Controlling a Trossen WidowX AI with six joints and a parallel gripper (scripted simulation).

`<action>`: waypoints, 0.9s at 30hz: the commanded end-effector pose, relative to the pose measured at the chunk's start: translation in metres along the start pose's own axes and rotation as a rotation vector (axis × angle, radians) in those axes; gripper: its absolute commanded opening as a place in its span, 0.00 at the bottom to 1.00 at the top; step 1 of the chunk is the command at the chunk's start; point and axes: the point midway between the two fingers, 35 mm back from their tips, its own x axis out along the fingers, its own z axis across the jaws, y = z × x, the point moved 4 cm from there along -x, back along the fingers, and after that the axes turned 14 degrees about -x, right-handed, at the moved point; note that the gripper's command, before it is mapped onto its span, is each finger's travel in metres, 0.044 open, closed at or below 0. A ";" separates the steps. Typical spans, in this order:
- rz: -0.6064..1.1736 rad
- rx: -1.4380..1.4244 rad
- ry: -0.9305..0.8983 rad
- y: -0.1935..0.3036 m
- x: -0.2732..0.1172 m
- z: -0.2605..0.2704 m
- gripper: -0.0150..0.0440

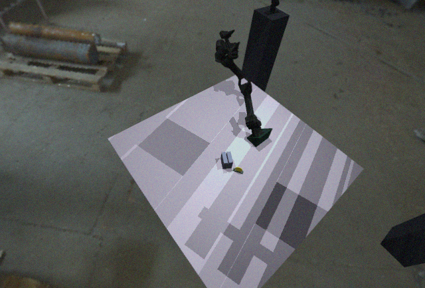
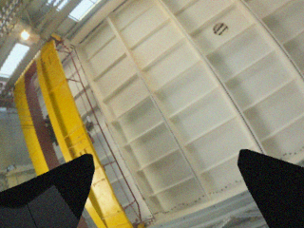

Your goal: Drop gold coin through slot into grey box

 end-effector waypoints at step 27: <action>0.999 1.924 -0.239 0.133 0.012 0.369 0.53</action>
